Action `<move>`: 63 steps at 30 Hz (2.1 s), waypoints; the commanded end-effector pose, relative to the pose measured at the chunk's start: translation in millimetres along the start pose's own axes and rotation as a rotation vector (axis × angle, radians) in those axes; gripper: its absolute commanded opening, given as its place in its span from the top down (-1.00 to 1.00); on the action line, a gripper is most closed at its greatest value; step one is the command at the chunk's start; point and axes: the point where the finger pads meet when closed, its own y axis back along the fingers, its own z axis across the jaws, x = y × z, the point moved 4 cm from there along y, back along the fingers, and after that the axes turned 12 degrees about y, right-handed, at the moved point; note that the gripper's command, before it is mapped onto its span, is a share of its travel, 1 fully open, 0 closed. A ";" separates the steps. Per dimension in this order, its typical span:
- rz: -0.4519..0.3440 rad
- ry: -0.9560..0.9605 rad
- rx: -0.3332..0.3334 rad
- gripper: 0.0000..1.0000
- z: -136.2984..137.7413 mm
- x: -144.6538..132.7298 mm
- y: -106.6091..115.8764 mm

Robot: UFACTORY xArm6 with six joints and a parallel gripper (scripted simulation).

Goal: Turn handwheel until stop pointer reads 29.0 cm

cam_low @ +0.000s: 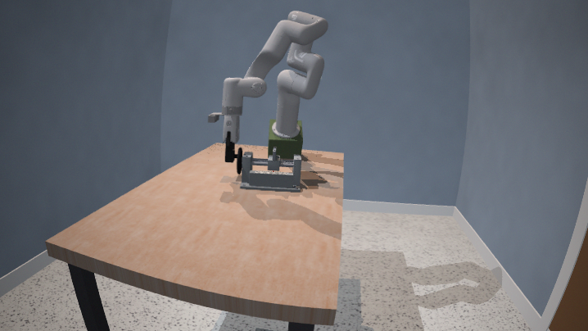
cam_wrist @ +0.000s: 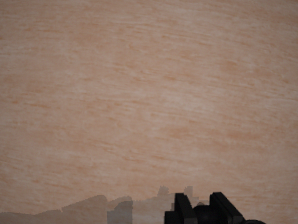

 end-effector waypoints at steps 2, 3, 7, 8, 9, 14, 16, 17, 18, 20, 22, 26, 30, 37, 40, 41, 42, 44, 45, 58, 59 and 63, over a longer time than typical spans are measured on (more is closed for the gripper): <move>-0.001 0.001 0.004 0.88 0.6 -0.1 -11.0; -0.001 0.001 0.004 0.88 0.2 0.0 -13.2; -0.001 0.001 0.004 0.88 -2.6 0.6 -21.6; -0.001 0.001 0.004 0.88 -3.8 0.8 -23.5; -0.001 0.001 0.004 0.88 -5.0 1.1 -25.5; -0.001 0.001 0.004 0.88 -14.2 3.0 -34.6; -0.001 0.001 0.004 0.88 -20.1 4.3 -37.6; -0.001 0.001 0.004 0.88 -23.3 4.9 -38.7; -0.001 0.001 0.004 0.88 -23.3 4.9 -38.7; -0.001 0.001 0.004 0.88 -26.1 5.5 -39.4; -0.001 0.001 0.004 0.88 -31.2 6.6 -39.9; -0.001 0.001 0.004 0.88 -39.6 8.4 -39.0; -0.001 0.001 0.004 0.88 -46.8 9.9 -36.5; -0.001 0.001 0.004 0.88 -54.5 11.6 -30.9; -0.001 0.001 0.004 0.88 -58.5 12.4 -26.4; -0.001 0.001 0.004 0.88 -59.7 12.7 -24.8; -0.001 0.001 0.004 0.88 -60.8 12.9 -22.8; -0.001 0.001 0.004 0.88 -62.7 13.3 -18.9; -0.001 0.001 0.004 0.88 -63.5 13.5 -16.5; -0.001 0.001 0.004 0.88 -60.6 12.9 10.6; -0.001 0.001 0.004 0.88 -59.4 12.7 12.7; -0.001 0.001 0.004 0.88 -52.8 11.3 20.0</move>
